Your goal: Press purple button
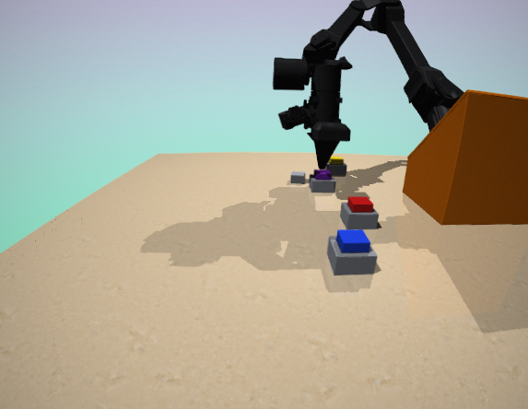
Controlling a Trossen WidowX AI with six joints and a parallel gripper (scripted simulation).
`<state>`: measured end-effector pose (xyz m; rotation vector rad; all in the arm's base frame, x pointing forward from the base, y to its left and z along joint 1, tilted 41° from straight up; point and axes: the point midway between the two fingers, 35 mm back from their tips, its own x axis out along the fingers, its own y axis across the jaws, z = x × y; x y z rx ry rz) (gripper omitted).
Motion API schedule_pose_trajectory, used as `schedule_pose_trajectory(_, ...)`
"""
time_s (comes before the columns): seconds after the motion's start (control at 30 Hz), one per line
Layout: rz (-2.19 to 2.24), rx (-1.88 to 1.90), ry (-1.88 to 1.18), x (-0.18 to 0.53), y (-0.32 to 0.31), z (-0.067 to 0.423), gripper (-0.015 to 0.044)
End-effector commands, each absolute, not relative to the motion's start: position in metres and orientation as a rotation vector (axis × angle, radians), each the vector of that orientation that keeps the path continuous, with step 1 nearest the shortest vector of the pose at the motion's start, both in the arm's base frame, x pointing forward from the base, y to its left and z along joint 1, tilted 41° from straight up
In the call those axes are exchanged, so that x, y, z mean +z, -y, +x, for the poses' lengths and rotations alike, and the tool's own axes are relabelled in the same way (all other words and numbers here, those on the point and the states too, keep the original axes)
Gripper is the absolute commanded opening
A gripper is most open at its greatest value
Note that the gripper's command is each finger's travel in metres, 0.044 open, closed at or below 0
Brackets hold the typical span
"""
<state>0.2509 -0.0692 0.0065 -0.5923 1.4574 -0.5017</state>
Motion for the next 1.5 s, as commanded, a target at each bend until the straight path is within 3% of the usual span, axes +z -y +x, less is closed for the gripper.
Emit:
schedule_pose_trajectory(0.0, -0.602, -0.503, -1.465, 0.001, 0.075, 0.248, 0.002)
schedule_pose_trajectory(1.07, -0.602, -0.503, -1.465, 0.021, 0.057, 0.247, 0.002)
schedule_pose_trajectory(1.17, -0.591, -0.485, -1.464, 0.014, 0.037, 0.257, 0.0099)
schedule_pose_trajectory(1.47, -0.564, -0.443, -1.476, -0.047, -0.102, 0.274, 0.0335)
